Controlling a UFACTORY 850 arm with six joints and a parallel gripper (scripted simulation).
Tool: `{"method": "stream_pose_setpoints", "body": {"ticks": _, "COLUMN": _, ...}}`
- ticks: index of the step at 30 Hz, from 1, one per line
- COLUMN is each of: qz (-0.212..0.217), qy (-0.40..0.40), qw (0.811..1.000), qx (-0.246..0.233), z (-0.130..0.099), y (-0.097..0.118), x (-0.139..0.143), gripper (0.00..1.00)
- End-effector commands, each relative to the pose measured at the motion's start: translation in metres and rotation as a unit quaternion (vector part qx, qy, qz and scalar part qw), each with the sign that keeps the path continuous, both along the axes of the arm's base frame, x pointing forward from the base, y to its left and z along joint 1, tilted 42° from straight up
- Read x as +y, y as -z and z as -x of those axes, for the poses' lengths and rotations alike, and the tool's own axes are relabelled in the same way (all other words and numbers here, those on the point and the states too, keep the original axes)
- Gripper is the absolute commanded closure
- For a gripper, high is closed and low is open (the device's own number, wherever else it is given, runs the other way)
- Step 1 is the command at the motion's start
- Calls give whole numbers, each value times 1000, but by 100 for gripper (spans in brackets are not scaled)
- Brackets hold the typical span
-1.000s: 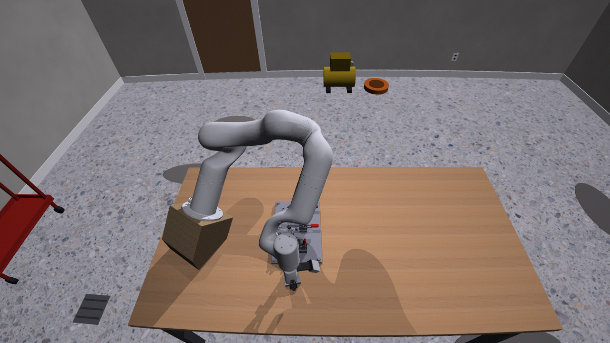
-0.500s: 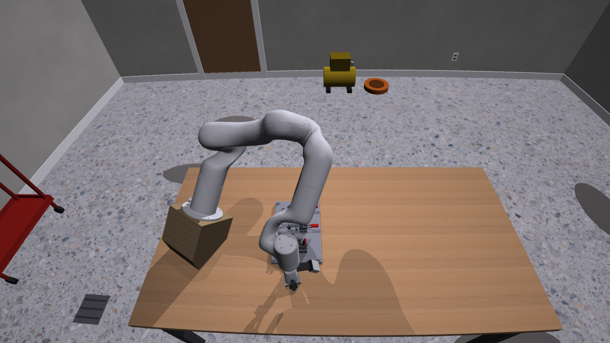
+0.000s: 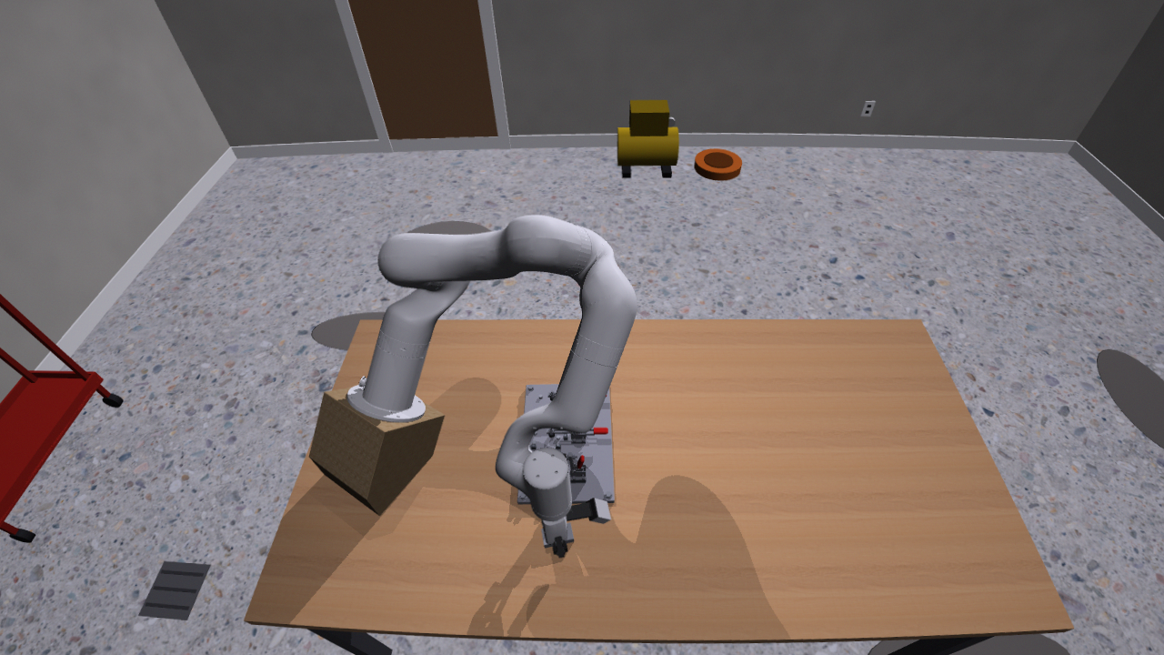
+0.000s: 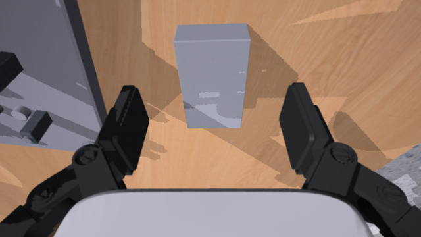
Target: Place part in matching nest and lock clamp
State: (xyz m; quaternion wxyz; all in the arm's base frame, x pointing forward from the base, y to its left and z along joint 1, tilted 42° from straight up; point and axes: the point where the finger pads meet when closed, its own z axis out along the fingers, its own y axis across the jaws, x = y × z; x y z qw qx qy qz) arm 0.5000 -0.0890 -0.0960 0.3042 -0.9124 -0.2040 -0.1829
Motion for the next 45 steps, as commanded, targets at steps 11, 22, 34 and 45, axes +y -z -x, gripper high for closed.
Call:
{"method": "stream_pose_setpoints", "body": {"ticks": 11, "qz": 0, "qy": 0, "qw": 1000, "qx": -1, "z": -4, "y": 12, "x": 10, "gripper": 0}}
{"method": "stream_pose_setpoints", "body": {"ticks": 22, "qz": 0, "qy": 0, "qw": 1000, "qx": -1, "z": -4, "y": 12, "x": 10, "gripper": 0}}
{"method": "stream_pose_setpoints", "body": {"ticks": 34, "qz": 0, "qy": 0, "qw": 1000, "qx": -1, "z": -4, "y": 12, "x": 10, "gripper": 100}}
{"method": "stream_pose_setpoints", "body": {"ticks": 45, "qz": 0, "qy": 0, "qw": 1000, "qx": -1, "z": -4, "y": 12, "x": 10, "gripper": 100}}
